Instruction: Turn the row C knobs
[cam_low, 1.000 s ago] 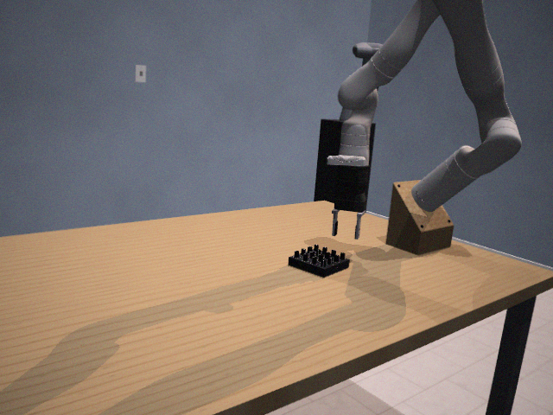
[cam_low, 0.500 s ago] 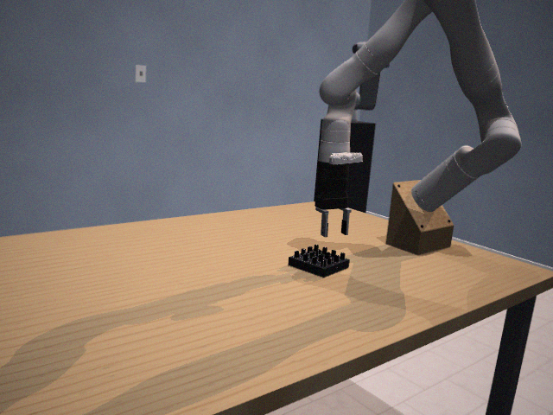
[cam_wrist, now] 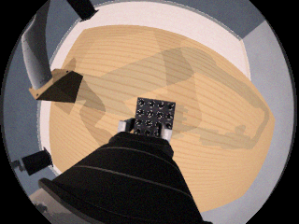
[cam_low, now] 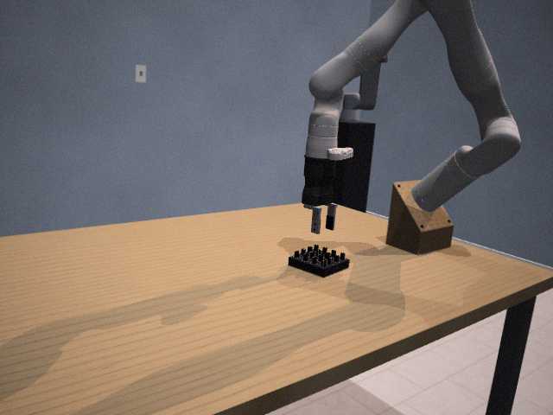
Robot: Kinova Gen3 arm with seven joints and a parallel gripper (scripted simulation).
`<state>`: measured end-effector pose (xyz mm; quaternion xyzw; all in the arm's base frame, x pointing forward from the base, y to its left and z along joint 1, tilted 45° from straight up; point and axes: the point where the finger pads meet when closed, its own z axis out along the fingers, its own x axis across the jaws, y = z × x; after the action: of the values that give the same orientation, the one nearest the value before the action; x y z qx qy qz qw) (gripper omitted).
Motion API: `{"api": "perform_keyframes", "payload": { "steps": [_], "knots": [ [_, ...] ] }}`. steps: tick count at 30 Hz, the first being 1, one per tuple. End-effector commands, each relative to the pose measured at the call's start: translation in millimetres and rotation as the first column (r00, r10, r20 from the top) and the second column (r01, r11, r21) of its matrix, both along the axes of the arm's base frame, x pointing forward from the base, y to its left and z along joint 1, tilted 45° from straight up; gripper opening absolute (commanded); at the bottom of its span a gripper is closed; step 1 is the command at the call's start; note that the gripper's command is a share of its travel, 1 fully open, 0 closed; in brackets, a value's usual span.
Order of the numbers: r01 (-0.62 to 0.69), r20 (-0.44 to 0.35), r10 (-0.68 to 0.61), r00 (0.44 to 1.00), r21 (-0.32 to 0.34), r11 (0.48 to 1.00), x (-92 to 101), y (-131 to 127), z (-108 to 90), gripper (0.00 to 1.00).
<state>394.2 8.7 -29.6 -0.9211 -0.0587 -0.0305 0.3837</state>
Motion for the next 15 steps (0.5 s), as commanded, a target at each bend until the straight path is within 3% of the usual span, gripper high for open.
{"api": "perform_keyframes", "payload": {
  "steps": [1, 9, 10, 15],
  "knots": [
    [-0.009, 0.019, 0.009, 1.0, -0.002, 1.0, 3.4, -3.5, -0.6, 1.0],
    [-0.02, 0.031, 0.02, 0.999, -0.003, 1.0, 4.5, -4.3, -0.7, 1.0],
    [-0.02, 0.031, 0.02, 0.999, -0.003, 1.0, 4.5, -4.3, -0.7, 0.46],
    [-0.02, 0.031, 0.02, 0.999, -0.003, 1.0, 4.5, -4.3, -0.7, 0.46]
  ]
}}
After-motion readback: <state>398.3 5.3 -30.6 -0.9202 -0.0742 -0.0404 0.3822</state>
